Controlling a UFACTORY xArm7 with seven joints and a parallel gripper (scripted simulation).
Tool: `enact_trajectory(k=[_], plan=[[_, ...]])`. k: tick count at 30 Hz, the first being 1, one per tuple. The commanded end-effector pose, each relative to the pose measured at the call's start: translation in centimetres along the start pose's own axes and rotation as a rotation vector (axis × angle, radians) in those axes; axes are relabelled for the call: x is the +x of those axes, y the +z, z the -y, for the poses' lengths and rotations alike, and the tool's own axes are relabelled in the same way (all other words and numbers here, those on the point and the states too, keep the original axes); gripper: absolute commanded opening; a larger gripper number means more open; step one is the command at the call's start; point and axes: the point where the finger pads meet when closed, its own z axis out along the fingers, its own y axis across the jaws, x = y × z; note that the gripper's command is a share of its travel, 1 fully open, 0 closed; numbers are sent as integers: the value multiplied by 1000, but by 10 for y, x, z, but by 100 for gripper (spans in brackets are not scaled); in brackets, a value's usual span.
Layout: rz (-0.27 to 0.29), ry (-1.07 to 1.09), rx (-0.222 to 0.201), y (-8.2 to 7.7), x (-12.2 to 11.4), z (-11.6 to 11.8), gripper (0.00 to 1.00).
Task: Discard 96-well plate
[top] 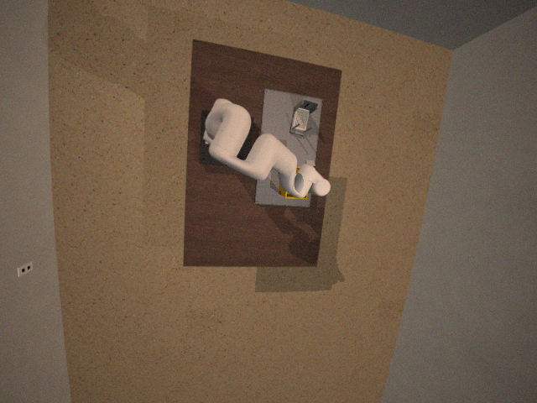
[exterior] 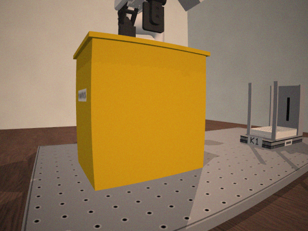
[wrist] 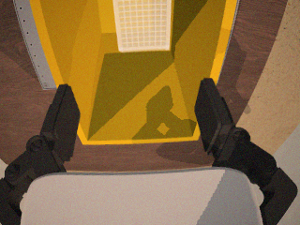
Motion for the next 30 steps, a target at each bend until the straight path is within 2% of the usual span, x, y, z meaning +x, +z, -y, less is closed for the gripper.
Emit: enact_trajectory(k=[1,16,30], plan=[[2,0,-4,-2,-1,-1,100],[2,0,-4,-42,0,-1,100],[2,0,-4,-42,0,-1,100]])
